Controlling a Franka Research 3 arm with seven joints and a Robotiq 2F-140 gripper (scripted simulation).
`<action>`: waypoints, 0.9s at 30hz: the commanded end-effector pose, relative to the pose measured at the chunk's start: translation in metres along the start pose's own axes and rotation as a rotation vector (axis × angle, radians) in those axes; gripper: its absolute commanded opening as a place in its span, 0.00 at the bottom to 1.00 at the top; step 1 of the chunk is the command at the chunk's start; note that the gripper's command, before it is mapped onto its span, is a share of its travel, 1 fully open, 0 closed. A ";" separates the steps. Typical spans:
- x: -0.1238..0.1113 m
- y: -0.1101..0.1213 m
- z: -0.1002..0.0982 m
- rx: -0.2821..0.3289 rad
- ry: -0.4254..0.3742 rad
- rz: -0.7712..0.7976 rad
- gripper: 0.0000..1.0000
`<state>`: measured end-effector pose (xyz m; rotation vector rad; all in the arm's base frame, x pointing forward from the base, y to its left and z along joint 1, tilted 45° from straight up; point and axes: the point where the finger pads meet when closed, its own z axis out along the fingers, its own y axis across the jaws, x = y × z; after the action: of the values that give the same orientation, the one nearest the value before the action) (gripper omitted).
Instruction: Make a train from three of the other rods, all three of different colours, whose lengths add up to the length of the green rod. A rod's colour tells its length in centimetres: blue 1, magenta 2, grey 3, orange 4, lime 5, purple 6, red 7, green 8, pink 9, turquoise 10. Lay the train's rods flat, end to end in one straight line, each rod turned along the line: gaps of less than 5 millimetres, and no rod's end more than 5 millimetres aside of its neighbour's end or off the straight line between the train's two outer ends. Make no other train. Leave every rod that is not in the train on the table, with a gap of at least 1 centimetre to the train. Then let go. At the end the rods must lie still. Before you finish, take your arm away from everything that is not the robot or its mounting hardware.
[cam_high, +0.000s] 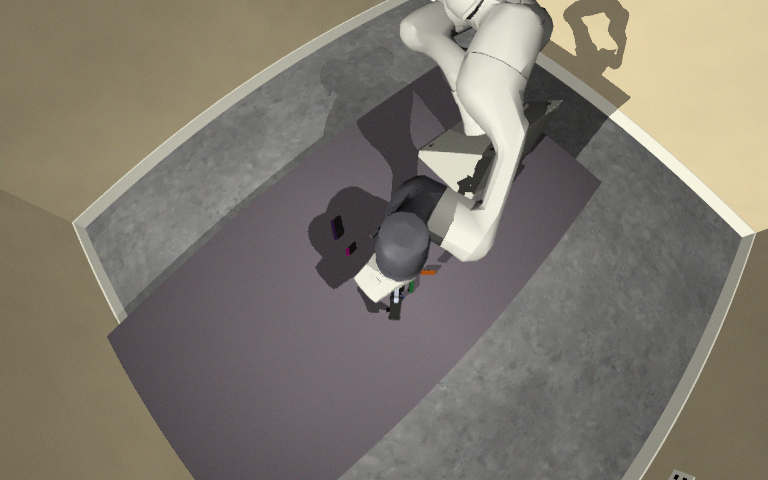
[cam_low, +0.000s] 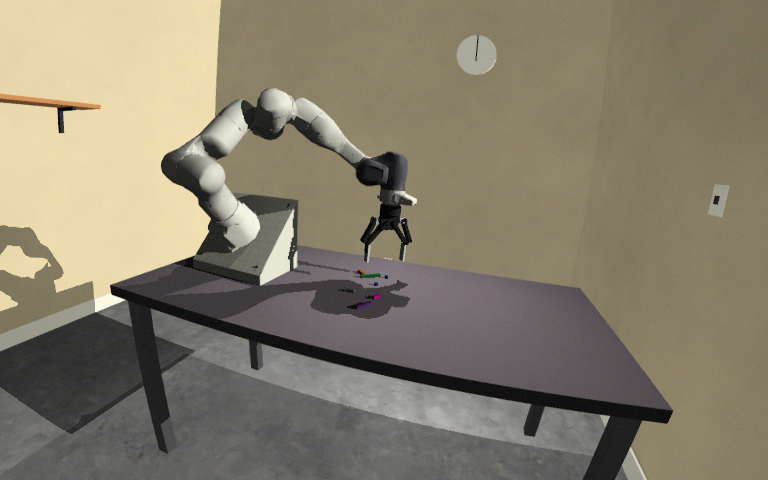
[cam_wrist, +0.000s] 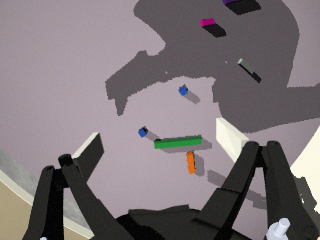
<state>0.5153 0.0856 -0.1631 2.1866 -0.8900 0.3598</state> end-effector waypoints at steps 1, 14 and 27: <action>-0.003 -0.006 -0.003 0.011 0.005 -0.167 1.00; -0.017 -0.020 -0.013 0.025 0.014 -0.422 1.00; -0.021 -0.024 -0.016 0.030 0.018 -0.498 0.15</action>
<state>0.5153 0.1187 -0.1749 2.3236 -0.3729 0.1668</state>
